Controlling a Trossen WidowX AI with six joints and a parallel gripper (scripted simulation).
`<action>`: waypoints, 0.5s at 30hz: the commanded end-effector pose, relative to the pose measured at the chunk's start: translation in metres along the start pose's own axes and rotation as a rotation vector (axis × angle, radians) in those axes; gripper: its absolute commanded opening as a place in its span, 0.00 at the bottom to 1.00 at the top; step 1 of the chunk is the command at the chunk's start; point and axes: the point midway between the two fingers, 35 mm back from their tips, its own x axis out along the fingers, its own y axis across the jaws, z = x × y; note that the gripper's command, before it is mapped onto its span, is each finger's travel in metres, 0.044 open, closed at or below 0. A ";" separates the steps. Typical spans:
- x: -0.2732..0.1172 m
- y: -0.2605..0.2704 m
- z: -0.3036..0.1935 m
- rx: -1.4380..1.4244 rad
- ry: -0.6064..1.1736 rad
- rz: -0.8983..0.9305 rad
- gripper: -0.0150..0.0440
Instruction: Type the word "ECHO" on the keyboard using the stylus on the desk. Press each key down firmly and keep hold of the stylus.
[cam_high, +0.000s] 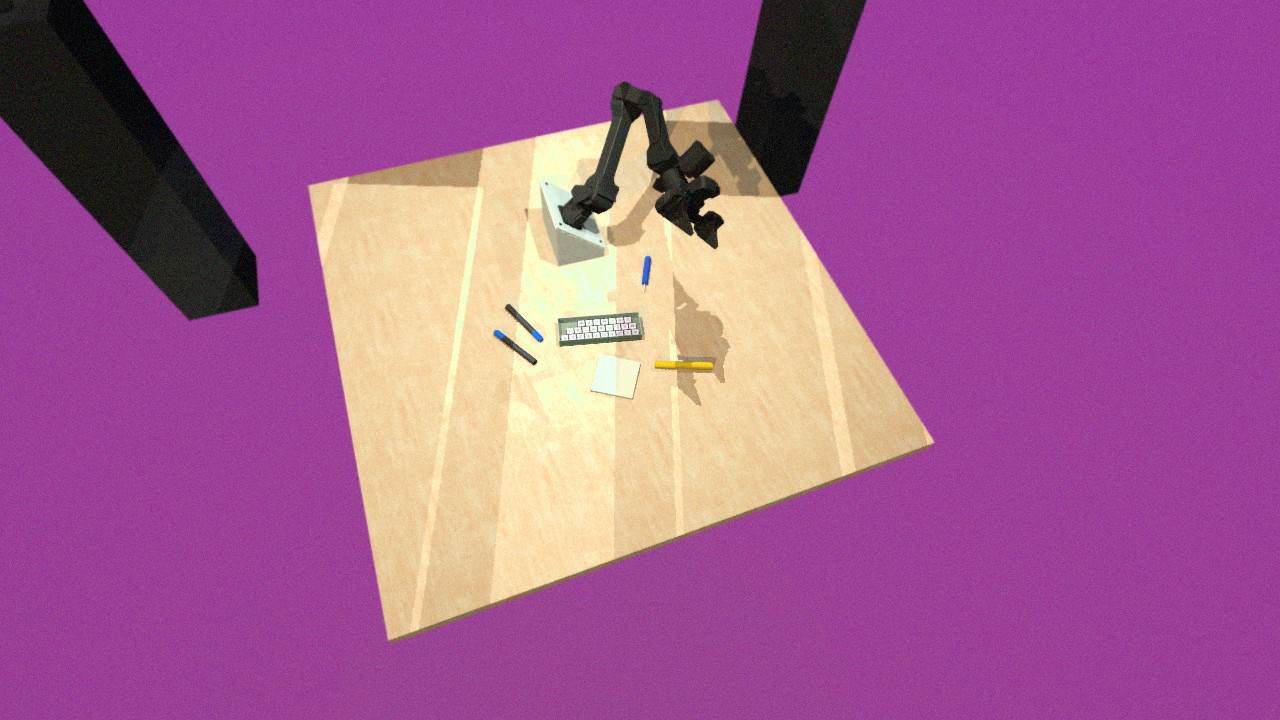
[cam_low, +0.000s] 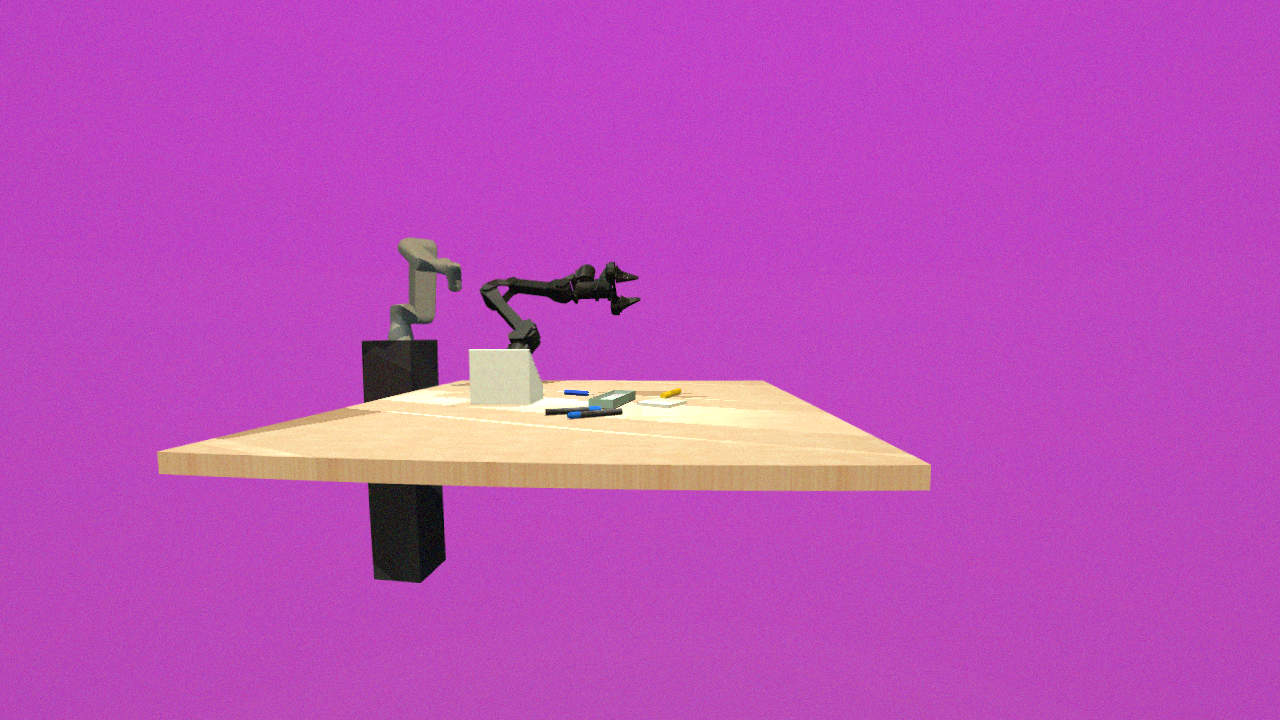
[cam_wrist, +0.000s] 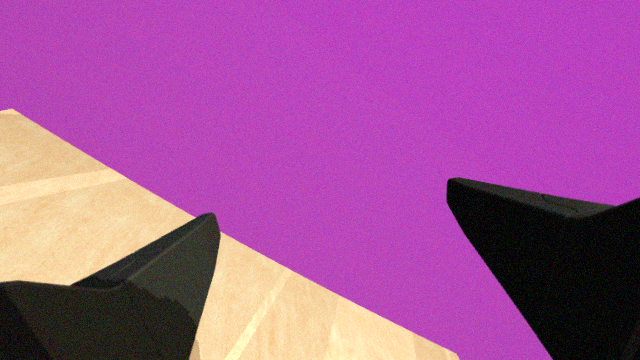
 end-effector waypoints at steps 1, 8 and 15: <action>0.001 0.001 -0.002 0.001 0.011 0.004 0.96; 0.038 0.022 -0.096 0.067 0.430 0.168 0.64; 0.034 0.047 -0.205 0.269 0.939 0.339 0.33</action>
